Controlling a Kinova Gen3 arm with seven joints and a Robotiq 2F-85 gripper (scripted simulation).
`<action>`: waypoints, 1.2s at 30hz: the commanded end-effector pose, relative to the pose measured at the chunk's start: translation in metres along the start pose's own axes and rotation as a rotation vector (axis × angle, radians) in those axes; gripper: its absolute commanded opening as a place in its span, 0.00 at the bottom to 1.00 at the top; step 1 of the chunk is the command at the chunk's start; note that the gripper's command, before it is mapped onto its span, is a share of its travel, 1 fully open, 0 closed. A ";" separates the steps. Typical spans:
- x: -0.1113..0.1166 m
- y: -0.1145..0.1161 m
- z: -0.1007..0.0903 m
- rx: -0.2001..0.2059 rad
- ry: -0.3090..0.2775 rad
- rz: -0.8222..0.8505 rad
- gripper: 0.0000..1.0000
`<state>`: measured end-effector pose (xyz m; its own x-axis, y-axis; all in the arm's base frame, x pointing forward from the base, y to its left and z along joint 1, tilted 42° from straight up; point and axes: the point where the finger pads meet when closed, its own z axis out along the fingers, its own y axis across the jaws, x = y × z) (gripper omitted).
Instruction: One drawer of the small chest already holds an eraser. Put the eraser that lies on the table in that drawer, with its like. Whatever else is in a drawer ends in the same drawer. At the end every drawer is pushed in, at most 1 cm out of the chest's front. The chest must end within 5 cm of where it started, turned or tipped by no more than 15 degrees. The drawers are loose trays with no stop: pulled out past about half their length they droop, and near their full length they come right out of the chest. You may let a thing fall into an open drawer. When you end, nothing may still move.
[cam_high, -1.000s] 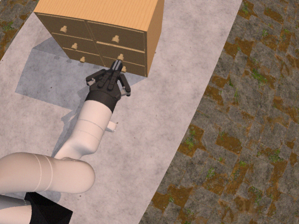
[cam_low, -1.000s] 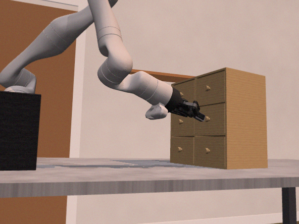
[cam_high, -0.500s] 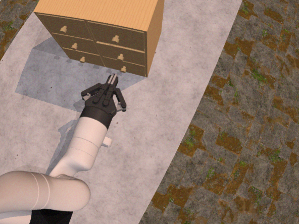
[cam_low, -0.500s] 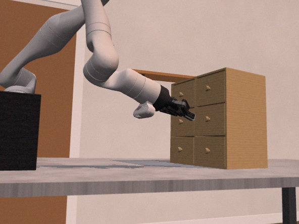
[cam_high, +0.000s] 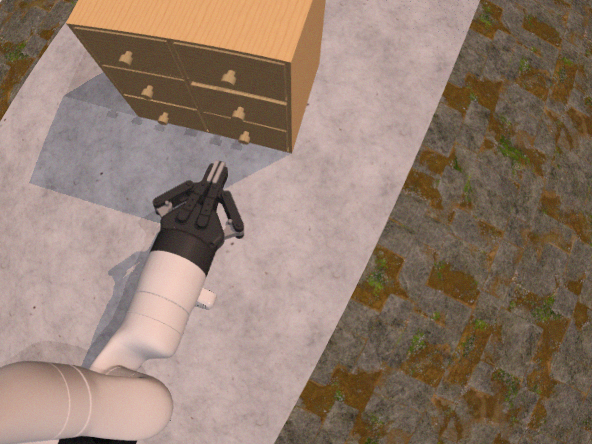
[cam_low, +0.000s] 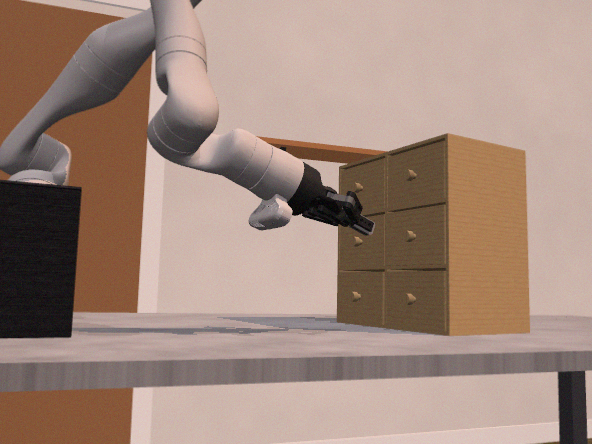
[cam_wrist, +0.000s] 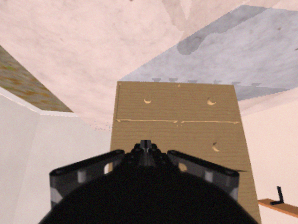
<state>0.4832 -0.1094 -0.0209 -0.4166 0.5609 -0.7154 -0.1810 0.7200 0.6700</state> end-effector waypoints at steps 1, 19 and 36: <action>-0.005 0.000 -0.010 -0.001 -0.010 -0.014 0.00; -0.005 0.000 -0.032 -0.002 -0.010 0.002 0.00; -0.007 0.000 -0.035 -0.002 0.022 0.002 0.00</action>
<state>0.4564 -0.1270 -0.0099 -0.4198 0.5600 -0.7142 -0.1815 0.7193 0.6706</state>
